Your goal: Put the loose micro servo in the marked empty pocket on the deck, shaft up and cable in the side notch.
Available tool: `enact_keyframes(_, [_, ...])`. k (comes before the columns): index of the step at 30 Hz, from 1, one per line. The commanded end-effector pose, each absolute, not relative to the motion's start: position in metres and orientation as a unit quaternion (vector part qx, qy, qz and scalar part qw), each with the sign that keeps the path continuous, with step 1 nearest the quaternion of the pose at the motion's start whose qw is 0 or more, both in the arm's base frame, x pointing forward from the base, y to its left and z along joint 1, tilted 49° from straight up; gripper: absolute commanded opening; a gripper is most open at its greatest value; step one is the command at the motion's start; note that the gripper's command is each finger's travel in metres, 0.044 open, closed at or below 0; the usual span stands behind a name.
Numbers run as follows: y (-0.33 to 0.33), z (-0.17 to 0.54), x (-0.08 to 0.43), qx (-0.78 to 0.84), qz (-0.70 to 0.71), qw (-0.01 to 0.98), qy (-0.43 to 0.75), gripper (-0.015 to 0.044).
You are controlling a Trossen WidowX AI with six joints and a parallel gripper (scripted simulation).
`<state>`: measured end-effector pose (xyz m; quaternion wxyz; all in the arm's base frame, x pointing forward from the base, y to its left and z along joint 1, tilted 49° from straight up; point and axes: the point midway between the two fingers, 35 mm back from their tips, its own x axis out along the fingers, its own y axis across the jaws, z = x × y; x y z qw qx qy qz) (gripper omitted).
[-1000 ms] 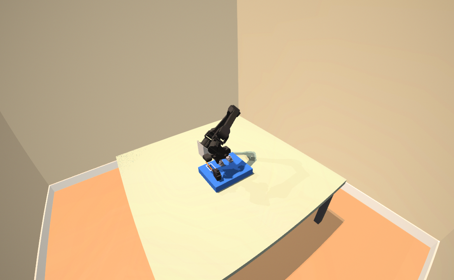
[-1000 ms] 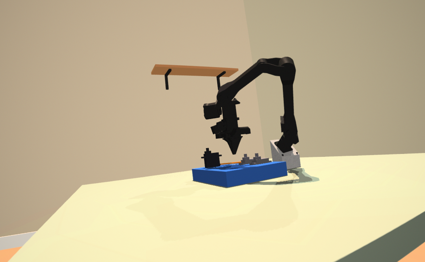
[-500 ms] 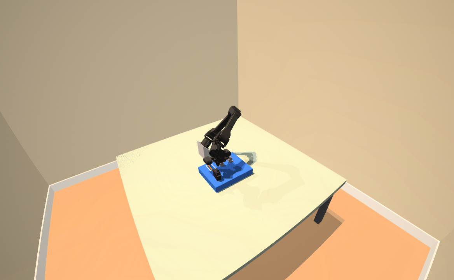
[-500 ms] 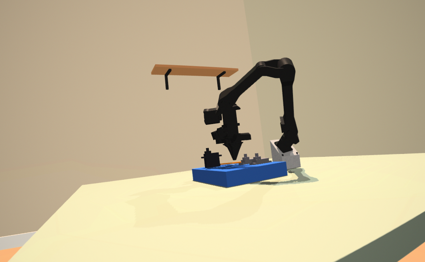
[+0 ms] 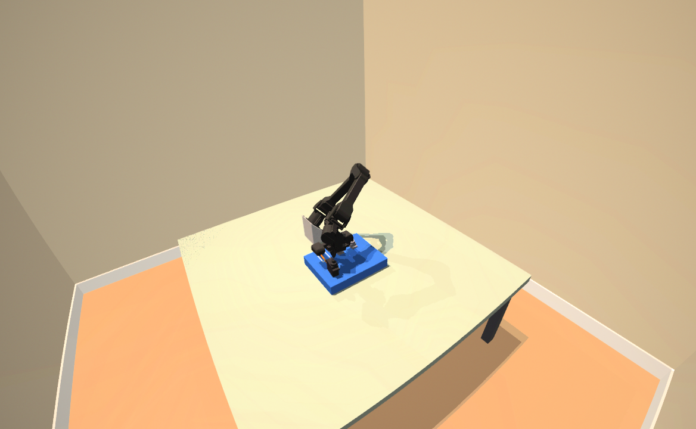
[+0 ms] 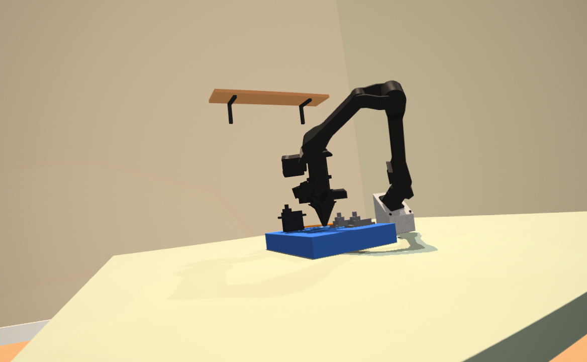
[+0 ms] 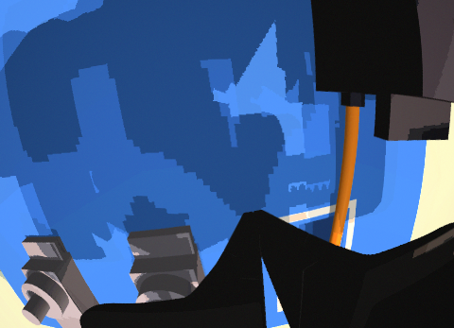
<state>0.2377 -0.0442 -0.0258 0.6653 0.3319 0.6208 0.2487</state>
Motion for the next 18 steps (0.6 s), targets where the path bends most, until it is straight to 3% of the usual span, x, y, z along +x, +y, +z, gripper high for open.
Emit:
enact_keyframes(1, [-0.049,-0.031,0.239,0.333,0.247,0.667,0.619,0.0])
enact_keyframes(18, [-0.068,-0.05,0.238,0.332,0.246,0.667,0.62,0.0])
